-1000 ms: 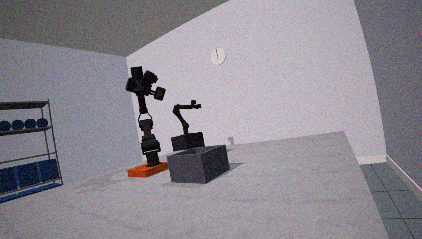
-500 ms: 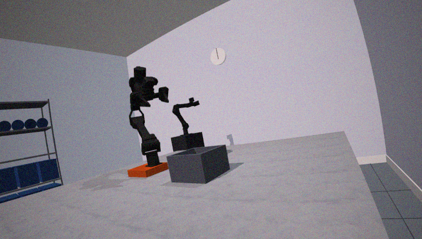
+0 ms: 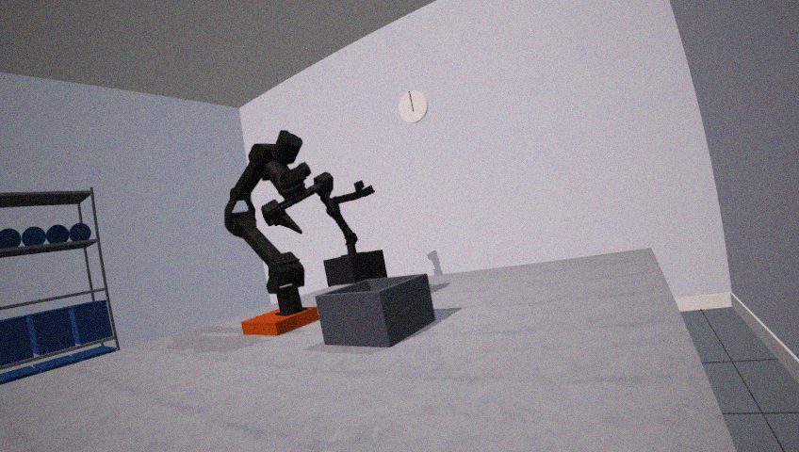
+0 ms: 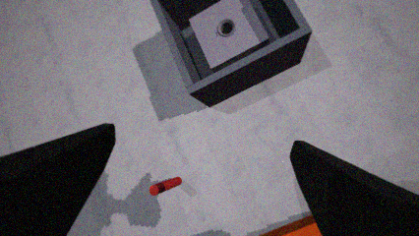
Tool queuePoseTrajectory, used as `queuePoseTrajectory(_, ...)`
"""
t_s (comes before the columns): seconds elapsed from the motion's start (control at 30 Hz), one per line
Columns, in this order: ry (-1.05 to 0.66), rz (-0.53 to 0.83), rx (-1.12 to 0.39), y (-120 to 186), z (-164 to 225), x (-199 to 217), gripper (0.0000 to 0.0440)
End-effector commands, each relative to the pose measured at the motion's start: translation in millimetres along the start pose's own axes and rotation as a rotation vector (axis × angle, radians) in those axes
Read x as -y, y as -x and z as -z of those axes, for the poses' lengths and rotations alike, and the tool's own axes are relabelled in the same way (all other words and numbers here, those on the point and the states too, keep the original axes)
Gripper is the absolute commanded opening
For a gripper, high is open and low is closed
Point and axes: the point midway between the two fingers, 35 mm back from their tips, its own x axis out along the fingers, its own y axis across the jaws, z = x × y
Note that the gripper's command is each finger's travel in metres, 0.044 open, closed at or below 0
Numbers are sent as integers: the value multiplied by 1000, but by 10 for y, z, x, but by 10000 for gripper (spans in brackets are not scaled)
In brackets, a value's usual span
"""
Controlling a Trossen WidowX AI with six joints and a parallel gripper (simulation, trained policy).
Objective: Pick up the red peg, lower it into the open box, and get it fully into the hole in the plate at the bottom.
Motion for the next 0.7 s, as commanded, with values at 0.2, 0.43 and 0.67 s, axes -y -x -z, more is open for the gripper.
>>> queuePoseTrajectory(0.2,-217,135,-217,-427,328,-81,440)
queuePoseTrajectory(0.43,-330,244,-303,-689,581,-165,440)
queuePoseTrajectory(0.67,-421,338,-349,-937,856,-246,440)
